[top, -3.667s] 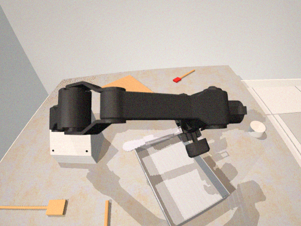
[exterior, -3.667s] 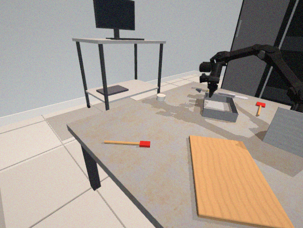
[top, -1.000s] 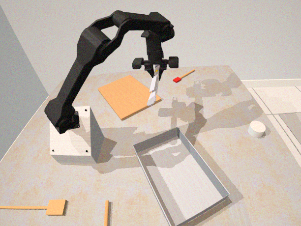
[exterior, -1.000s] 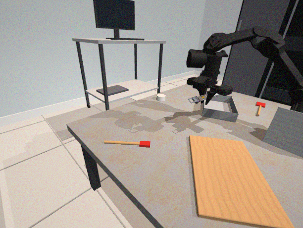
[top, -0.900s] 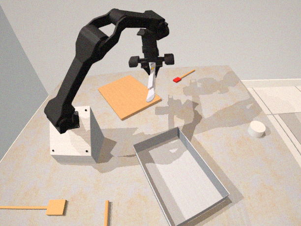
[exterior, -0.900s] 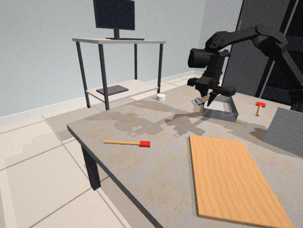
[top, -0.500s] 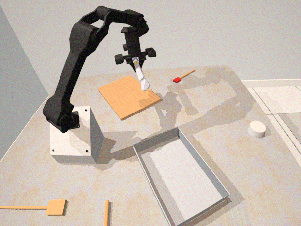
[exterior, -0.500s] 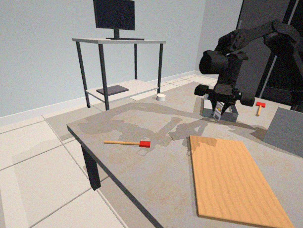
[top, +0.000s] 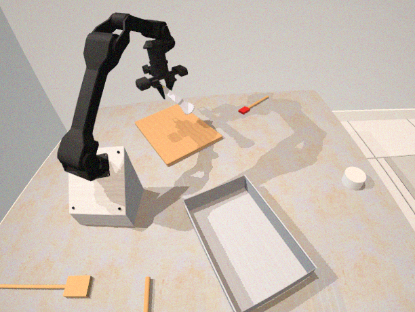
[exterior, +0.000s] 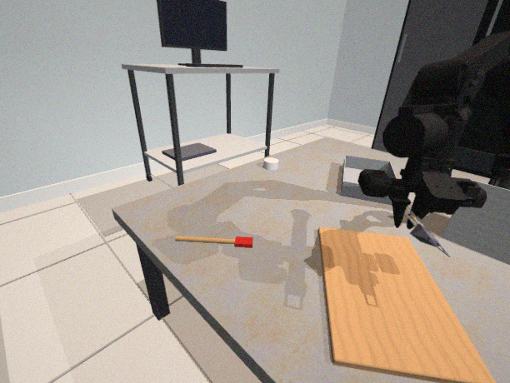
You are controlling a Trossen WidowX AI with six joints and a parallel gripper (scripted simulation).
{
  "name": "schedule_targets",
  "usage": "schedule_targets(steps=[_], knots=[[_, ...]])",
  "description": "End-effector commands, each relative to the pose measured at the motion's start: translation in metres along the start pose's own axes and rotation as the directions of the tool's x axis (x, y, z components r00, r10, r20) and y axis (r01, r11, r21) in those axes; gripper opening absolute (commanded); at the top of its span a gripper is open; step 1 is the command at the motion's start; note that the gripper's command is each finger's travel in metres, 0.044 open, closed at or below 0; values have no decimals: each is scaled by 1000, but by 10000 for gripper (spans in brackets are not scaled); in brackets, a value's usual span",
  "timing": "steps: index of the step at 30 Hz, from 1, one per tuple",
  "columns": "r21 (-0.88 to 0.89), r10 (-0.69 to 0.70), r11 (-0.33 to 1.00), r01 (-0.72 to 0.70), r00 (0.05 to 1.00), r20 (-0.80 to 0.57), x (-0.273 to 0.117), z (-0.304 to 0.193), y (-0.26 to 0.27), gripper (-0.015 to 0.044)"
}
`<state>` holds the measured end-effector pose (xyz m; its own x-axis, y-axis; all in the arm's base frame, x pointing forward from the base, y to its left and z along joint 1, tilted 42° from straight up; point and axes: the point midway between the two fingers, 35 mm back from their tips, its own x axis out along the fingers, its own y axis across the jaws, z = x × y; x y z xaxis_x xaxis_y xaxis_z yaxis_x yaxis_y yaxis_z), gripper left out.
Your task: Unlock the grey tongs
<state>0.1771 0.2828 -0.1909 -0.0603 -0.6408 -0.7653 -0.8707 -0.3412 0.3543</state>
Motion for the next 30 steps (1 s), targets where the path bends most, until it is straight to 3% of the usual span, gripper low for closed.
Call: schedule_targets(steps=[1, 6, 15, 30], knots=[[-12, 3, 1000, -3, 1000, 7, 1, 2, 0, -150], [-7, 18, 1000, -18, 998, 53, 1, 3, 0, -150], [8, 72, 997, -78, 952, 296, -1, 3, -2, -150], [-9, 83, 995, -104, 734, 674, -20, -4, -5, -150]])
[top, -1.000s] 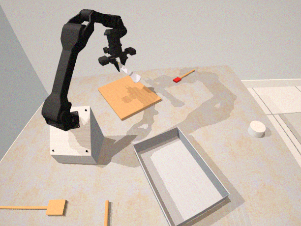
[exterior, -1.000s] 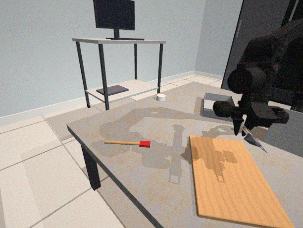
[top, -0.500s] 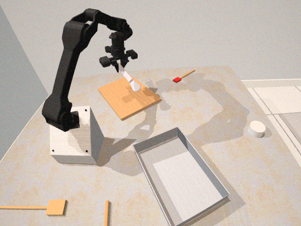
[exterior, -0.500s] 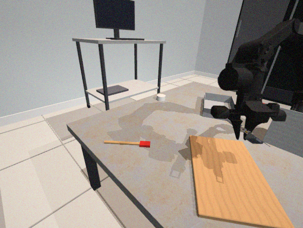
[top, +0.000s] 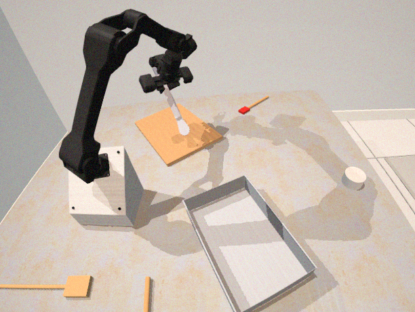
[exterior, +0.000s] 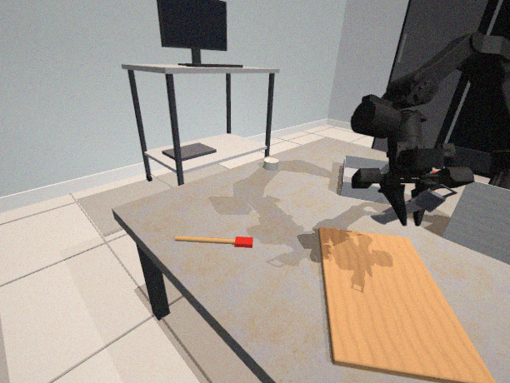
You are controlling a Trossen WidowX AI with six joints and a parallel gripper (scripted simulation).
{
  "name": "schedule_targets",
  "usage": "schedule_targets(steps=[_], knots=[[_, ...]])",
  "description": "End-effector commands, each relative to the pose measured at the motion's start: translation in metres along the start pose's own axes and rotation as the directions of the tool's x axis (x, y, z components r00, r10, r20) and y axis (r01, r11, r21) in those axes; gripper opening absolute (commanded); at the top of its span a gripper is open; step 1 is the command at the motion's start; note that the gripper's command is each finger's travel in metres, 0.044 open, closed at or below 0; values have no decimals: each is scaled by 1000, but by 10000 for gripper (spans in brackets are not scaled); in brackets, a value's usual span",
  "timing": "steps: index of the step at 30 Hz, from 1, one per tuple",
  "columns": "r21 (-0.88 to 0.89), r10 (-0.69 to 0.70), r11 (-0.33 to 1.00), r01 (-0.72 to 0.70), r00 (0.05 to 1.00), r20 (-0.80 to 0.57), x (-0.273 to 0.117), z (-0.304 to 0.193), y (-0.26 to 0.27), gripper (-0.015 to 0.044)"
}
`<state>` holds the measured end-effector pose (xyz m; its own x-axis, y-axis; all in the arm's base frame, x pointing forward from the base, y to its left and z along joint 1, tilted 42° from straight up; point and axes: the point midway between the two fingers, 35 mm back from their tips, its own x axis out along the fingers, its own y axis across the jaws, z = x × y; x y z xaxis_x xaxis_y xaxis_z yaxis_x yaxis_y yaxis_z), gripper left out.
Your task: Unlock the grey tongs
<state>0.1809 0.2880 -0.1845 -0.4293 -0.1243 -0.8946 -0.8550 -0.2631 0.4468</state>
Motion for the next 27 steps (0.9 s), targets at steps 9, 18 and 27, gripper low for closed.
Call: schedule_targets(steps=[9, 18, 27], knots=[[-44, -20, 998, 37, 939, 344, -33, 6, 2, -150], [-71, -37, 994, 88, 847, 531, -56, 4, 6, -150], [-71, -38, 993, 89, 845, 534, -57, 4, 6, -150]])
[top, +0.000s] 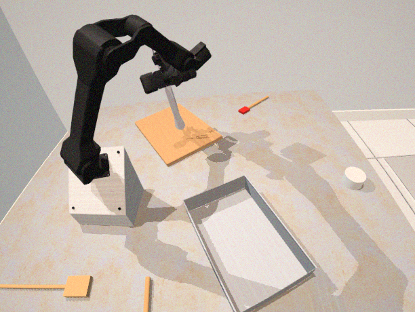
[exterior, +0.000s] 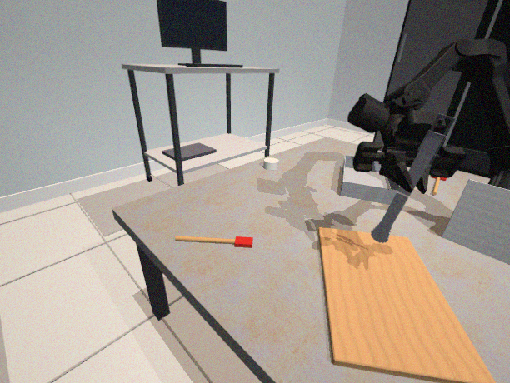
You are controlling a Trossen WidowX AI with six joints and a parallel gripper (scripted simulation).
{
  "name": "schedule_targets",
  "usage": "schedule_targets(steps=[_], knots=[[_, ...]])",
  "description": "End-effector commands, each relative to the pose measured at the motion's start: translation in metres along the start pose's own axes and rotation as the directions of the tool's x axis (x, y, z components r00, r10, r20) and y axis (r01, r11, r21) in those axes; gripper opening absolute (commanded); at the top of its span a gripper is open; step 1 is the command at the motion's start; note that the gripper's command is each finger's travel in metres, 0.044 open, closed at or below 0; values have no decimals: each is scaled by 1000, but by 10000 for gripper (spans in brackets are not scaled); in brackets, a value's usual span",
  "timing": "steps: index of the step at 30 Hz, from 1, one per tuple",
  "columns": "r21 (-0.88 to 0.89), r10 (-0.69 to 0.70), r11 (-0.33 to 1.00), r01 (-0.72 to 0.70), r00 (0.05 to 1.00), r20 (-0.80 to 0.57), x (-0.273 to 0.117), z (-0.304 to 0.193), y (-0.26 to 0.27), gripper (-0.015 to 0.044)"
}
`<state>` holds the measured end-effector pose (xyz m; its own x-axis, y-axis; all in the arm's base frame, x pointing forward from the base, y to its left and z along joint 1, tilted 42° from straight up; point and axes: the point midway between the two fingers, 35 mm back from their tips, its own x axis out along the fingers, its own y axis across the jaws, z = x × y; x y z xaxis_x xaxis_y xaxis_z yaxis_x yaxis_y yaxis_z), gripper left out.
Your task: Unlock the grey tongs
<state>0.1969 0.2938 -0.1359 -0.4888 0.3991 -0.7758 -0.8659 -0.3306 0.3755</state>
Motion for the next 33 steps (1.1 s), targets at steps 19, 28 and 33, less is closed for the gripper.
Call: schedule_targets(steps=[19, 28, 33], knots=[[-15, -6, 1000, 6, 1000, 17, -3, 5, -1, -150], [-14, -5, 1000, 5, 1000, 14, -3, 5, -1, -150], [7, 9, 1000, -9, 998, -61, 6, 1, -2, -150]])
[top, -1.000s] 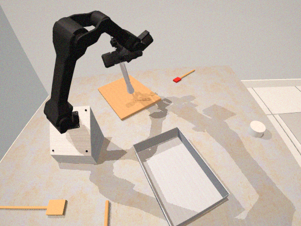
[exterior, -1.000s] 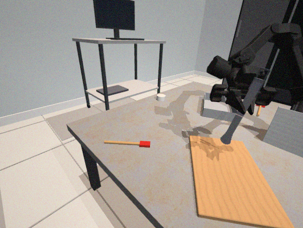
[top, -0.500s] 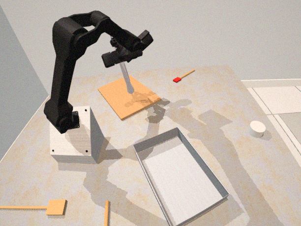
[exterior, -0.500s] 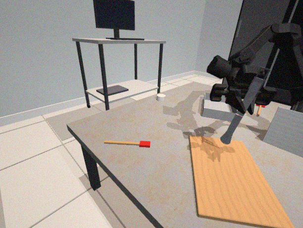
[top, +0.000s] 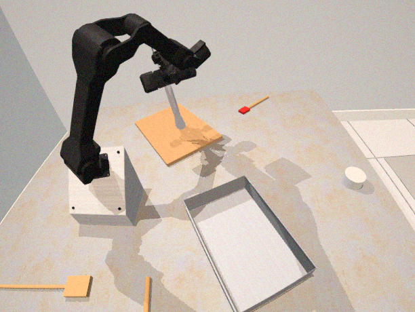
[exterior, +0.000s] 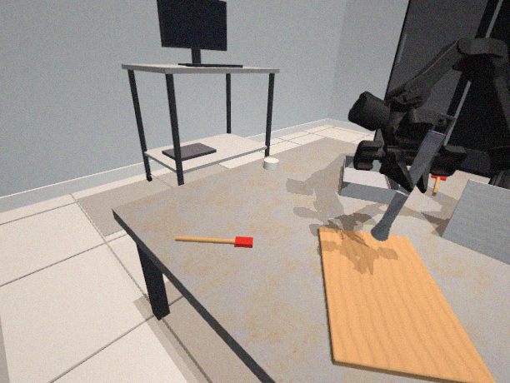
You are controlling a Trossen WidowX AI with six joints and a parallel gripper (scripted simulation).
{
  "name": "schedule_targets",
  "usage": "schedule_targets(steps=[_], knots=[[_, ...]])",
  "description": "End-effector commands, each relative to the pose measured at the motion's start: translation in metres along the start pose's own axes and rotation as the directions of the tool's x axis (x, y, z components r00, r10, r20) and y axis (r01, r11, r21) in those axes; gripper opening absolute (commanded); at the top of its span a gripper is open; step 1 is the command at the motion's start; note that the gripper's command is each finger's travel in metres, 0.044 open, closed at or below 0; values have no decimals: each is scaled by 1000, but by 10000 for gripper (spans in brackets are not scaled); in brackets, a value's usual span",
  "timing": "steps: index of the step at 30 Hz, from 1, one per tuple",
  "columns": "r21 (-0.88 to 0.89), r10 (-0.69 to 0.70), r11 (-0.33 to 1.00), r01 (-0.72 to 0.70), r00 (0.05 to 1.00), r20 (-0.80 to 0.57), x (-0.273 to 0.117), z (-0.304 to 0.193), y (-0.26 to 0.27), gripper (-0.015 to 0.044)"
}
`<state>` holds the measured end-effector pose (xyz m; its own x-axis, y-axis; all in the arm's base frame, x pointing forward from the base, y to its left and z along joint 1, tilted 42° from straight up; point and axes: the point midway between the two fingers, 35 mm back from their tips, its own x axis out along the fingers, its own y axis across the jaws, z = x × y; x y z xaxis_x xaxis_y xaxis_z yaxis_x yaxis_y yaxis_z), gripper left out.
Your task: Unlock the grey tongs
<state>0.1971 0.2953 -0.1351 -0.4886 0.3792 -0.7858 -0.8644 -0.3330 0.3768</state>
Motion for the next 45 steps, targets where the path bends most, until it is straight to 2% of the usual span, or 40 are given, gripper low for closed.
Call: schedule_targets(steps=[1, 11, 22, 33, 45], knots=[[14, 11, 1000, -10, 998, -62, 8, -1, -2, -150], [60, 48, 998, -31, 954, -297, 29, -13, -4, -150], [79, 66, 997, -28, 838, -542, 44, -25, -3, -150], [60, 52, 998, -11, 665, -745, 51, -33, -1, -150], [-8, -9, 1000, 5, 426, -905, 52, -36, 0, -150]])
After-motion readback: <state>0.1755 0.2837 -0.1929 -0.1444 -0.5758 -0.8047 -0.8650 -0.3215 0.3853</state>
